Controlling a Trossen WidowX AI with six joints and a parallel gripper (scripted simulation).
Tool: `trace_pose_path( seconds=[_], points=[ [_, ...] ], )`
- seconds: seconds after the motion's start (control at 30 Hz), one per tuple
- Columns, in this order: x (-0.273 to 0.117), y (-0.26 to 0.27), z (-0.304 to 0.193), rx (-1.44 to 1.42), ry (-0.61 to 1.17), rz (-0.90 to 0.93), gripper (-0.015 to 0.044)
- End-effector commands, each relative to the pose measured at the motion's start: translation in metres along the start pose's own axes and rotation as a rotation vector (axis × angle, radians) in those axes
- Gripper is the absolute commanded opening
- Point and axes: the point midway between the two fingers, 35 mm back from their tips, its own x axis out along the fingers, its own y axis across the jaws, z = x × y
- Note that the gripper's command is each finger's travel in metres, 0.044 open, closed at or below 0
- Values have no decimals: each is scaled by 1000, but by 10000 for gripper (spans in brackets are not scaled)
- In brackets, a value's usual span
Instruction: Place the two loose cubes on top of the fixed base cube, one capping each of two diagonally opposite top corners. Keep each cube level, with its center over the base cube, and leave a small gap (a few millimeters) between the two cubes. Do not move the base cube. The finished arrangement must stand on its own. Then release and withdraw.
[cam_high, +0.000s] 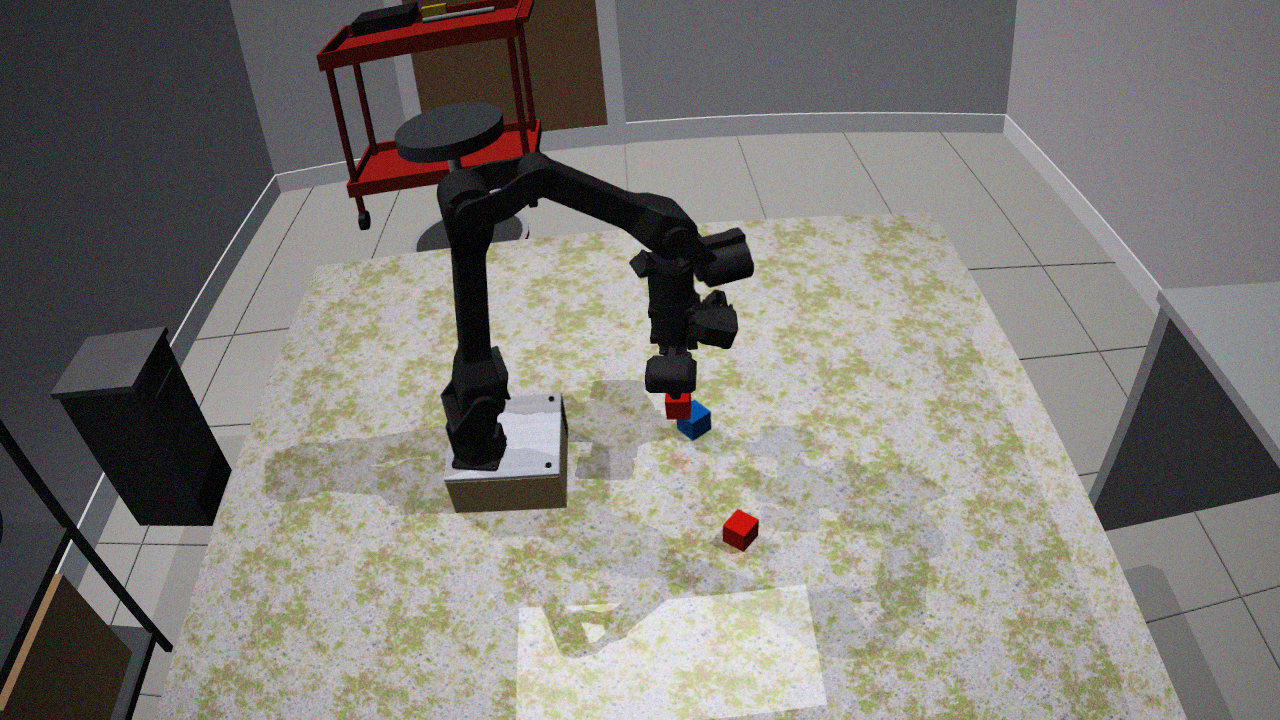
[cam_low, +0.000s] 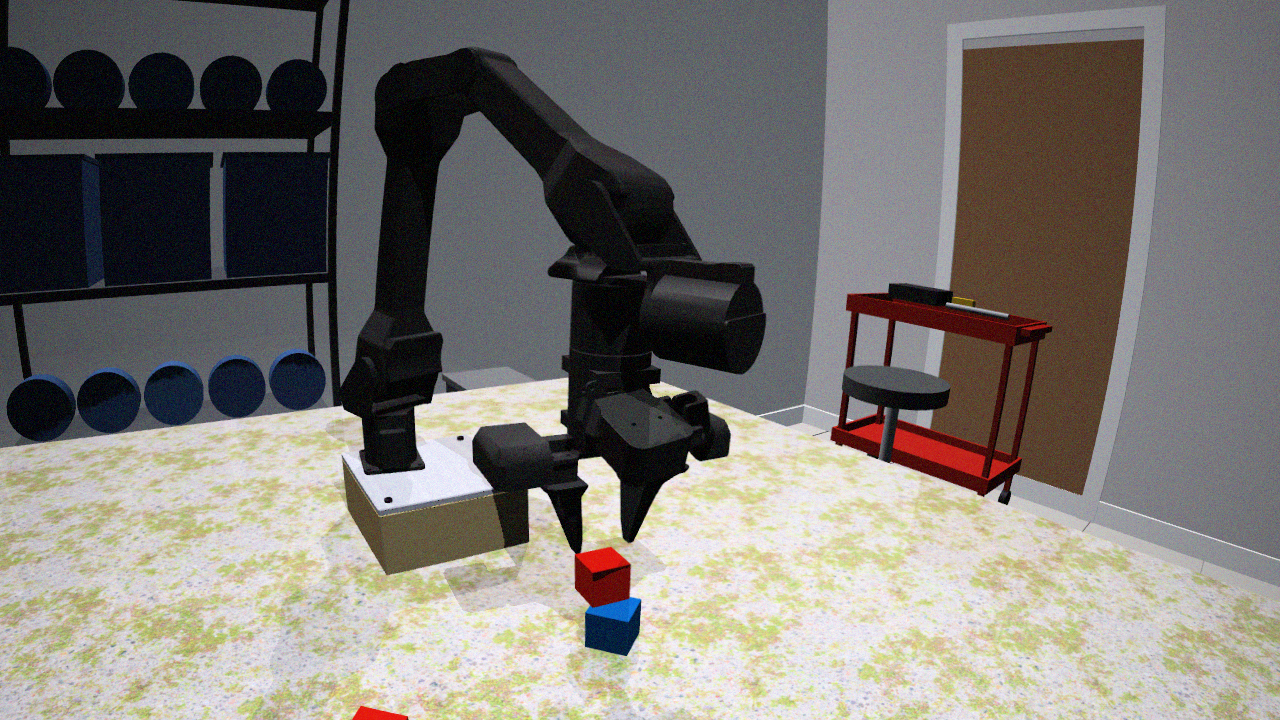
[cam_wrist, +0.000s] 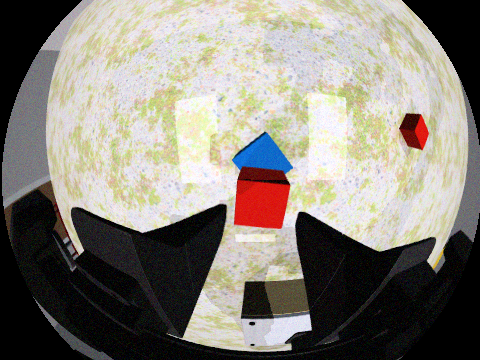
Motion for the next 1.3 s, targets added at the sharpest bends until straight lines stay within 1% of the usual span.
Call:
trace_pose_path(
  seconds=[0.0,0.03,0.1,0.13,0.23,0.53,1.03,1.2,1.27],
  points=[
    [-4,1,1,0,-4,2,205],
    [-4,1,1,0,-4,2,205],
    [-2,-2,3,8,-4,1,258],
    [-3,-4,5,17,-5,2,265],
    [-7,-18,19,69,-15,2,265],
    [-24,-81,64,267,-53,0,265],
    [-47,-192,90,561,-20,-11,265],
    [-48,-203,90,589,-17,-11,265],
    [-34,-203,91,589,-17,-11,265]
  ],
)
